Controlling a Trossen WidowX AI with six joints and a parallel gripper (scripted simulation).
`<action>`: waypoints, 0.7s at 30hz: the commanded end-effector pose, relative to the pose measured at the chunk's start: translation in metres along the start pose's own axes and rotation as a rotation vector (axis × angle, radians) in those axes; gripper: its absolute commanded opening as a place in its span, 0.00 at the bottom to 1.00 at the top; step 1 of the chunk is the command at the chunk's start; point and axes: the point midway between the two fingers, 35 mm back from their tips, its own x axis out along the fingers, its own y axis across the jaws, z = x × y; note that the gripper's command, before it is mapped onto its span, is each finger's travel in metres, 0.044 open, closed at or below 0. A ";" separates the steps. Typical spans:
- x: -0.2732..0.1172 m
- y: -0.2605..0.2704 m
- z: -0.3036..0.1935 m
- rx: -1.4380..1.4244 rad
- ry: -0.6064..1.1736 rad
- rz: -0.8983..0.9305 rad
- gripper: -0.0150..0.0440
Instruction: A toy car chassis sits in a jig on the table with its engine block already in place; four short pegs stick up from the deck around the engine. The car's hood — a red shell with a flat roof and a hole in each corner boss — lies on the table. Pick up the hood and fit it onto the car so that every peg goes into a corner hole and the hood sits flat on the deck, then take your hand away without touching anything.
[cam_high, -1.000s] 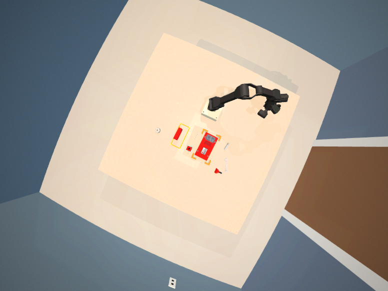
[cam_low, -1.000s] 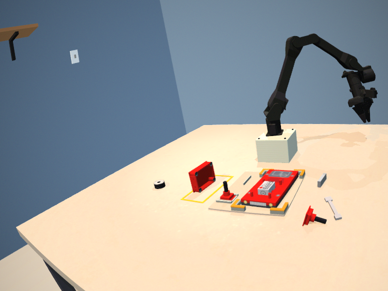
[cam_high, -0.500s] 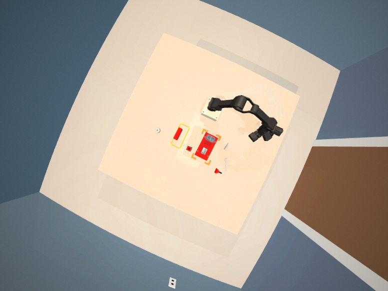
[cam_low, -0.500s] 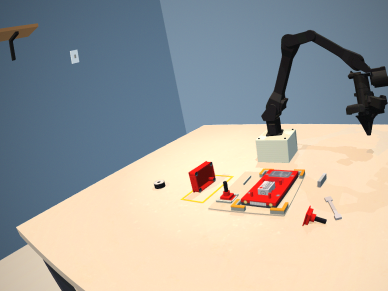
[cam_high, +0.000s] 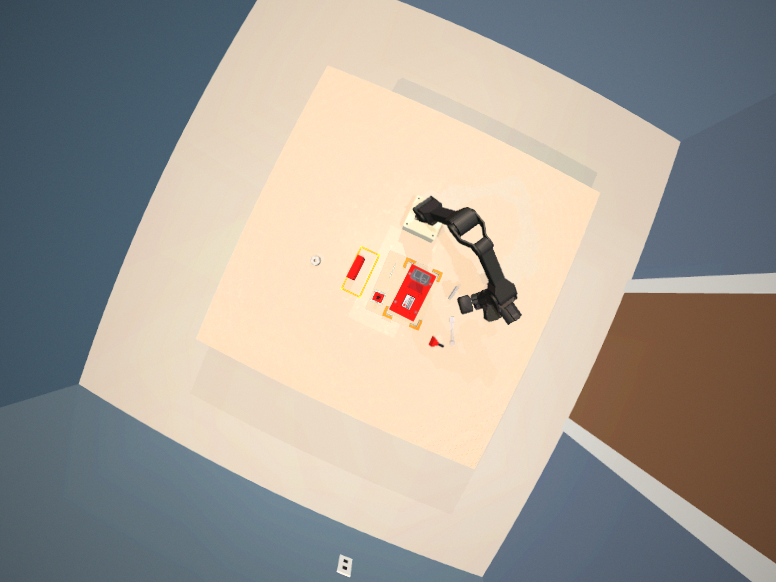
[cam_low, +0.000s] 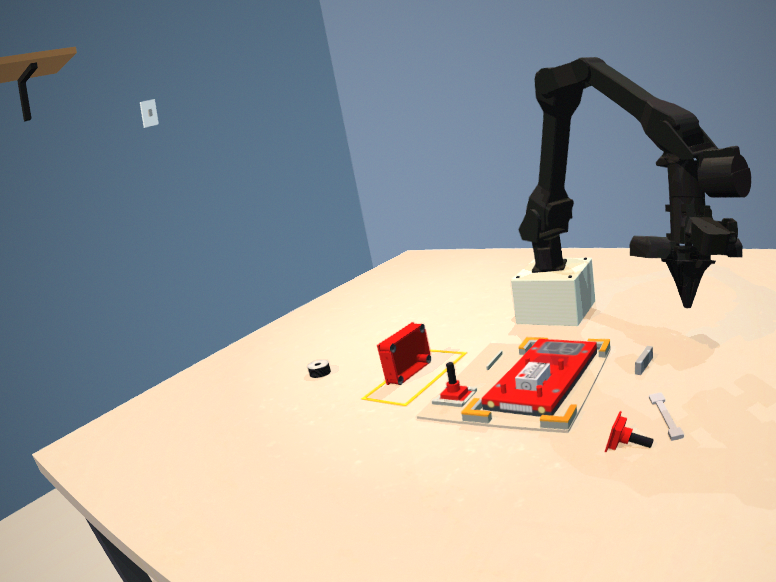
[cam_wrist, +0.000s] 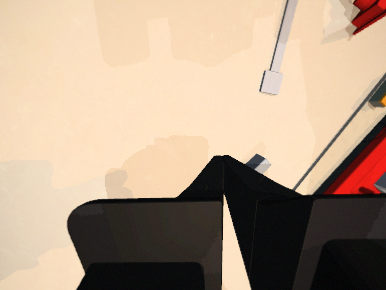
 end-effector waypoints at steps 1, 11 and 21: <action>0.009 -0.051 0.005 0.077 0.037 0.001 0.25; 0.026 -0.164 -0.009 0.285 0.106 -0.030 0.25; 0.038 -0.273 -0.052 0.410 0.170 -0.010 0.25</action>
